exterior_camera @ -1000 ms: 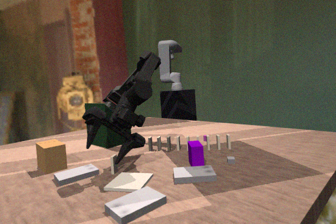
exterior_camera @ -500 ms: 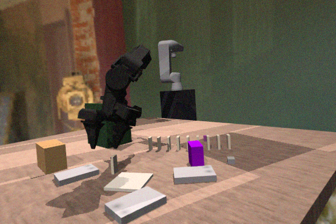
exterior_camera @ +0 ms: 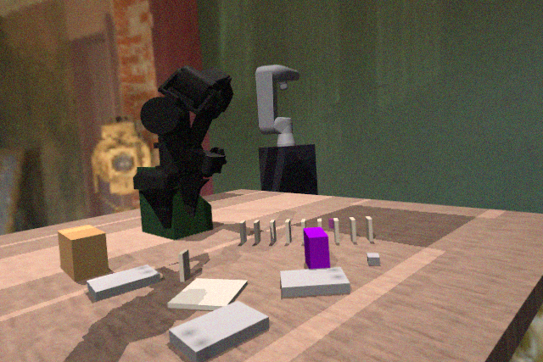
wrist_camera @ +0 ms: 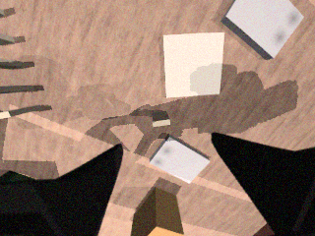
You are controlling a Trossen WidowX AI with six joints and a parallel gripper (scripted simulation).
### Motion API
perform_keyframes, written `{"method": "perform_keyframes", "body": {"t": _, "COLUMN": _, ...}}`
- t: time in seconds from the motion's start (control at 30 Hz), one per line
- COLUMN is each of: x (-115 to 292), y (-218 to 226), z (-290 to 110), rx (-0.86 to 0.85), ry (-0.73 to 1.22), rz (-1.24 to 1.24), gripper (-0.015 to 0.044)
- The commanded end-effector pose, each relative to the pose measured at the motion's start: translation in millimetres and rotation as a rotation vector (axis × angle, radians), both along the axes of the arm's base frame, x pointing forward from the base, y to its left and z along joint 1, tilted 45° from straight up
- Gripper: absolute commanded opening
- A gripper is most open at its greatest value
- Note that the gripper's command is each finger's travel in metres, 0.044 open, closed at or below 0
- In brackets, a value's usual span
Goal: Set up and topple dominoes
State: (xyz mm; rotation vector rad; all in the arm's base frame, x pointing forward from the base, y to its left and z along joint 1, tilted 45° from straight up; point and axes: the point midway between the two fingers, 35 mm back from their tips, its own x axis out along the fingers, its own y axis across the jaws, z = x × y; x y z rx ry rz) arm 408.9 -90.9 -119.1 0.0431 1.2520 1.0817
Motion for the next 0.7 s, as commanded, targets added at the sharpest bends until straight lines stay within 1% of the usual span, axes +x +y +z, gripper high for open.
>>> {"method": "perform_keyframes", "body": {"t": 0.0, "x": -0.4, "y": 10.0, "z": -9.0, "rx": 0.014, "ry": -0.005, "rz": 0.007, "gripper": 0.0440}}
{"method": "perform_keyframes", "body": {"t": 0.2, "x": -5.5, "y": 44.9, "z": -44.7, "rx": 0.017, "ry": -0.006, "rz": 0.007, "gripper": 0.0440}}
{"method": "perform_keyframes", "body": {"t": 0.67, "x": -7.3, "y": 56.3, "z": -56.3, "rx": 0.019, "ry": -0.006, "rz": 0.008, "gripper": 0.0440}}
